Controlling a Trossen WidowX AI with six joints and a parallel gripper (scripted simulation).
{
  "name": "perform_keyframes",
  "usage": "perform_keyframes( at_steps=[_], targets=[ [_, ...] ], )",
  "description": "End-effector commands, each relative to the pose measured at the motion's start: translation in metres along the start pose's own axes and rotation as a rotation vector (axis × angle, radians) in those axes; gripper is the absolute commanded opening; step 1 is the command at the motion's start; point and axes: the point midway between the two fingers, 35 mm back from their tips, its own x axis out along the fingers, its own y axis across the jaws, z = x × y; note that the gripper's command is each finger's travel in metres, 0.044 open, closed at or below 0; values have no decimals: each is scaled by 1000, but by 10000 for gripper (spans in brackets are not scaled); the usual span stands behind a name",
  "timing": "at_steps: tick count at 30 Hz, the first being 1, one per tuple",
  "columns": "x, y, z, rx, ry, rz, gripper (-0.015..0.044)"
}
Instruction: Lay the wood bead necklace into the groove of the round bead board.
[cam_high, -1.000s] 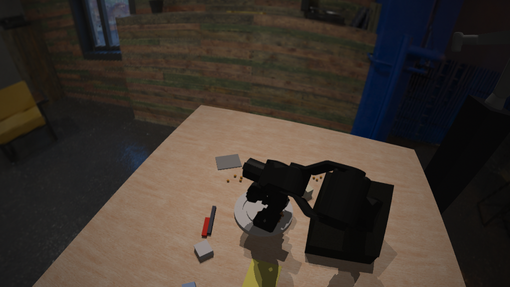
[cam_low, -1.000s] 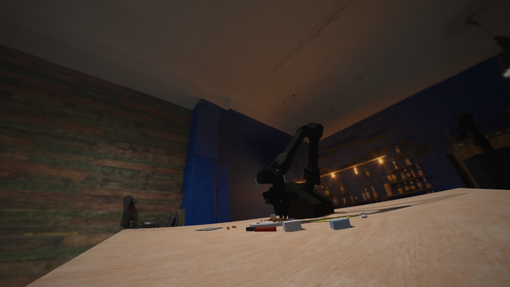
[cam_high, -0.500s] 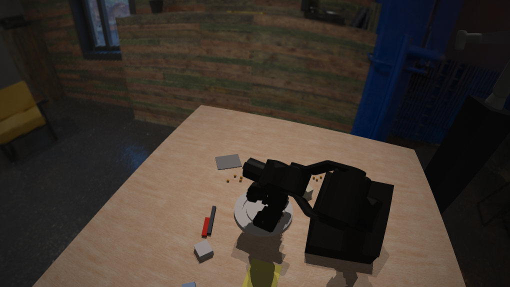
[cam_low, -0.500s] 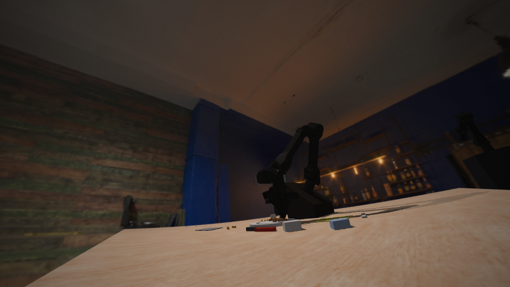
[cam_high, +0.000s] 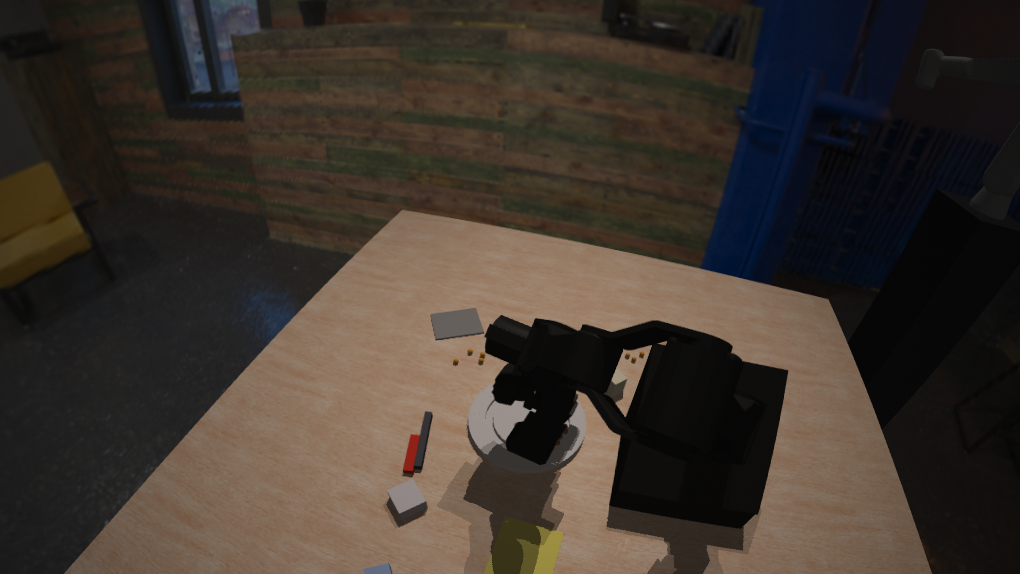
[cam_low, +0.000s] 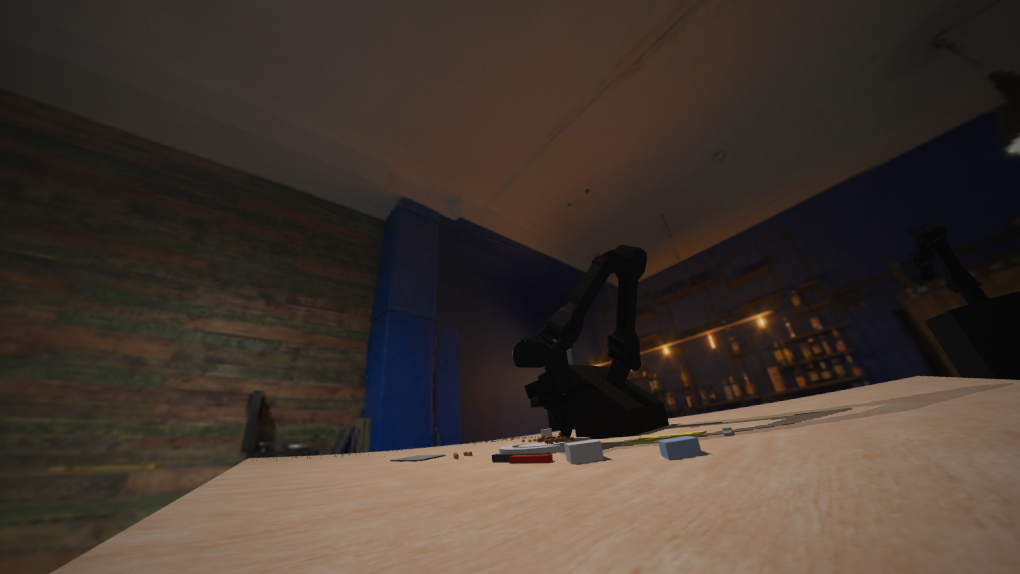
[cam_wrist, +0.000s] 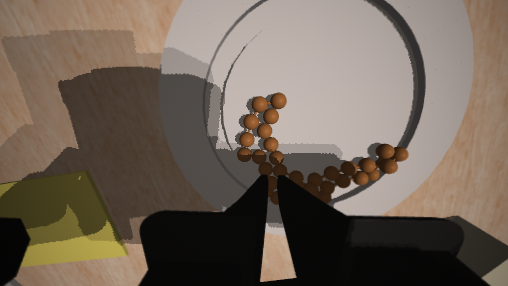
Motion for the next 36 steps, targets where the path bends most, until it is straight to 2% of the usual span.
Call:
perform_keyframes(
  at_steps=[1,23,34,36],
  targets=[
    [0,1,0,-5,0,2,0],
    [-6,14,-7,3,9,6,0],
    [6,14,-7,3,9,7,0],
    [1,13,-5,-3,2,4,53]
  ],
)
